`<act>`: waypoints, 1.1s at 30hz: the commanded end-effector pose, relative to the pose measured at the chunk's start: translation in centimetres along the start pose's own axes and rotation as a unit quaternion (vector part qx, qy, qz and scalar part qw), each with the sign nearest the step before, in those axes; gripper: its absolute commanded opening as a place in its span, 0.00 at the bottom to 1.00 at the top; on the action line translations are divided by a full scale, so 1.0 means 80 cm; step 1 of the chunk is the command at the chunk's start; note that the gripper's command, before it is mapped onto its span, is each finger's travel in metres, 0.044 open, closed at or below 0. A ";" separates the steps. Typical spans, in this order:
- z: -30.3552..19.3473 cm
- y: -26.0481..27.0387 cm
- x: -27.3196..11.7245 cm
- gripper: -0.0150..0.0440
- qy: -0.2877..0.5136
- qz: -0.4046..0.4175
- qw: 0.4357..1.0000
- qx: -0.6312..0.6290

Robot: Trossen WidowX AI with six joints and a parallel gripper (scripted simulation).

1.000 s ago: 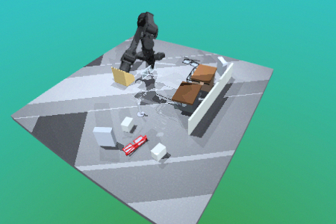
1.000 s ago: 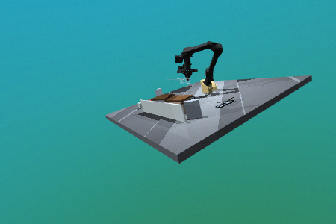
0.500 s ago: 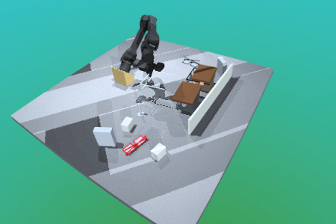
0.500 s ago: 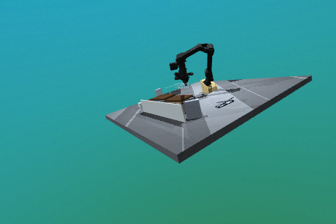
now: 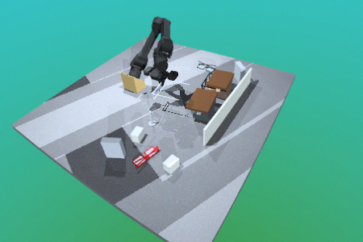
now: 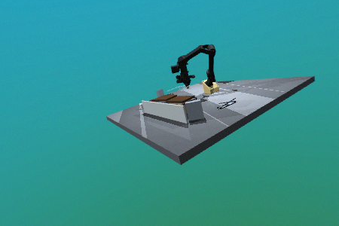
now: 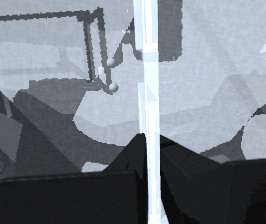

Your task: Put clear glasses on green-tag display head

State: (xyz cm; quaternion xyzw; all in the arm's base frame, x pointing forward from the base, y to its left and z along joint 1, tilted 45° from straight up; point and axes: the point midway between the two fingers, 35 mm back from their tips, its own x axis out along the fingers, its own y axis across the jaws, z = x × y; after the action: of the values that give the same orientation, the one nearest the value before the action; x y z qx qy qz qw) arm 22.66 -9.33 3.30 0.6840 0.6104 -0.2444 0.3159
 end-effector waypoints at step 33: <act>0.001 0.001 0.053 0.25 0.003 0.004 1.000 0.002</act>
State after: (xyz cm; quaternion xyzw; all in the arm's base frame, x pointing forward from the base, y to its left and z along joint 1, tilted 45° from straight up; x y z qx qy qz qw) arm 23.21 -6.59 0.28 0.6862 0.6090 -0.2424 0.3155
